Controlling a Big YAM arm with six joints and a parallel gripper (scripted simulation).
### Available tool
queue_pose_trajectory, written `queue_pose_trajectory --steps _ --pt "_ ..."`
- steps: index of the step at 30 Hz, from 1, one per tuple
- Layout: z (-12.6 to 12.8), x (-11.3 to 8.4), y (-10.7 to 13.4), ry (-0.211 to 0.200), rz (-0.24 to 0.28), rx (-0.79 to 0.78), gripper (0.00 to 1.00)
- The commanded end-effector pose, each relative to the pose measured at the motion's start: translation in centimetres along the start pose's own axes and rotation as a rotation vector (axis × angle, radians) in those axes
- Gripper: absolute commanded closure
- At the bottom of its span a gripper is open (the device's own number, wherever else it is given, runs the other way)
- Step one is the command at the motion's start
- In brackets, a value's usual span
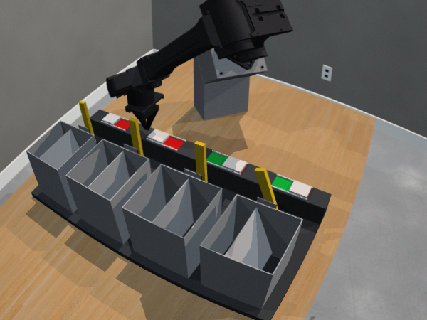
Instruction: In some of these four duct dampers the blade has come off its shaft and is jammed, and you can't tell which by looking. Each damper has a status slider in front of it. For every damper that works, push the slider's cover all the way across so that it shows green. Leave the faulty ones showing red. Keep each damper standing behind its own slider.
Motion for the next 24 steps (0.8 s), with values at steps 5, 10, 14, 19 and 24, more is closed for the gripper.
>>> queue_pose_trajectory --steps 5,10,14,19,24 --pt "-0.3 0.1 -0.6 0.006 -0.001 0.017 1.0" --pt "-0.2 0.3 -0.4 0.005 0.0 0.01 1.0" --pt "-0.2 0.8 -0.1 0.013 0.004 0.006 1.0" --pt "-0.4 1.2 -0.1 0.014 0.004 0.007 1.0" --pt "-0.5 1.5 -0.1 0.015 0.004 0.009 1.0"
Point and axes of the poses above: the point where the finger pads meet when closed, its own x axis out along the fingers, its own z axis across the jaws, y = z × x, the point moved 2 cm from there along -x, back along the fingers, and after that the axes turned 11 degrees about x, right-handed, at the moved point
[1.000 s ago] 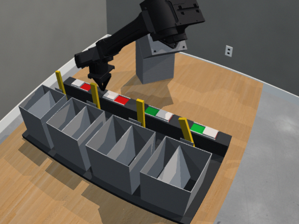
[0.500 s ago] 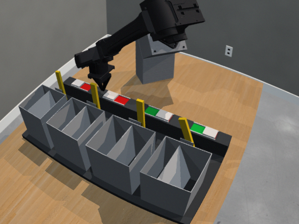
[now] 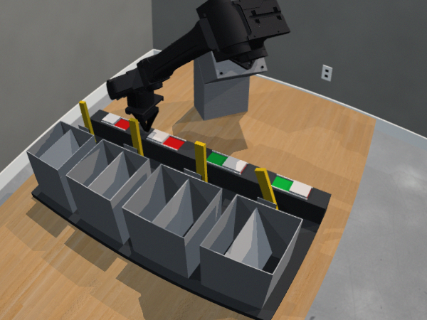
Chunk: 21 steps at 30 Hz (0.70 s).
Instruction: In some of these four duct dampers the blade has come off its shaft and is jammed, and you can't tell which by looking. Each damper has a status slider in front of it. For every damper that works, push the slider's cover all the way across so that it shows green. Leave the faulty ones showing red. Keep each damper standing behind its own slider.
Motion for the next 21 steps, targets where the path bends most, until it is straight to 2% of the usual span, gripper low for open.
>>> queue_pose_trajectory --steps 1,21 --pt "-0.54 0.88 0.01 0.016 0.005 0.013 1.0" --pt "-0.61 1.06 0.03 0.017 0.006 0.011 1.0"
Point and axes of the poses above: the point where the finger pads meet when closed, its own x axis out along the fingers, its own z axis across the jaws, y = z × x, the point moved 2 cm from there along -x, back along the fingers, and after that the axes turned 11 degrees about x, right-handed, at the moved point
